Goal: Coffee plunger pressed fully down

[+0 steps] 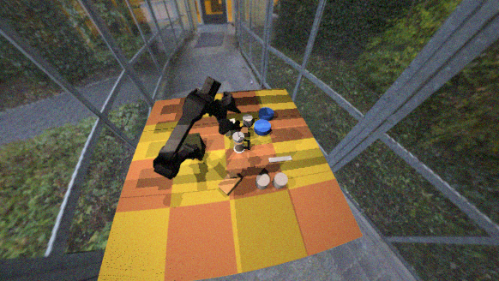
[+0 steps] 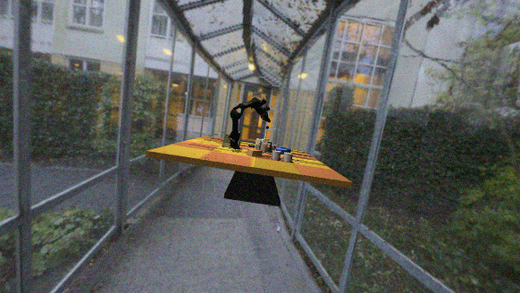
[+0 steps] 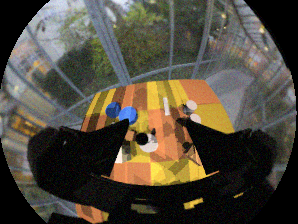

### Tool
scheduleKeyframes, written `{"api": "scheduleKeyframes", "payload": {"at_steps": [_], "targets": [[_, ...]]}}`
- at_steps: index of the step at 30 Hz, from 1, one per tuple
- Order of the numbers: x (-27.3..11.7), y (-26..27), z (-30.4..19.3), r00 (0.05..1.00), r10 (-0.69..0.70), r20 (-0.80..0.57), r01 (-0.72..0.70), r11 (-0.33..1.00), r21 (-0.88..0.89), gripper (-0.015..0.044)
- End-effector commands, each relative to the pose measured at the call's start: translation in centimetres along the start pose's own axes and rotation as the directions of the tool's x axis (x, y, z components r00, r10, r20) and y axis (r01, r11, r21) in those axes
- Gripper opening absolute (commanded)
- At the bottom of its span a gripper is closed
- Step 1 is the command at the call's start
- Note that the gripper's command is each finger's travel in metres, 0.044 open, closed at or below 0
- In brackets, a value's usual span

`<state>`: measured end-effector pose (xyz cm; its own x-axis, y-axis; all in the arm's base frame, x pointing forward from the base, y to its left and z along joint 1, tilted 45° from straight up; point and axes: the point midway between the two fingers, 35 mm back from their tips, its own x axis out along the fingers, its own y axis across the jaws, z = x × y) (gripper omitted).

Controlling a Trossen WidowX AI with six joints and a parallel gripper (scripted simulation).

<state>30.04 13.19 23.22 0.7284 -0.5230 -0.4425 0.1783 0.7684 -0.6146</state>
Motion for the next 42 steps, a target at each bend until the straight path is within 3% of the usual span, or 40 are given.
{"api": "scheduleKeyframes", "payload": {"at_steps": [1,5,15,42], "targets": [[-4.4,3.2,-1.5,0.992,0.007,0.128,0.009,0.993,-0.118,0.044],[-4.7,3.6,-2.0,0.989,0.009,0.149,0.011,0.991,-0.133,0.044],[-1.2,2.9,-6.4,0.988,-0.009,0.152,0.027,0.993,-0.119,0.044],[2.1,3.1,-5.8,0.989,-0.005,0.149,0.023,0.993,-0.12,0.044]]}}
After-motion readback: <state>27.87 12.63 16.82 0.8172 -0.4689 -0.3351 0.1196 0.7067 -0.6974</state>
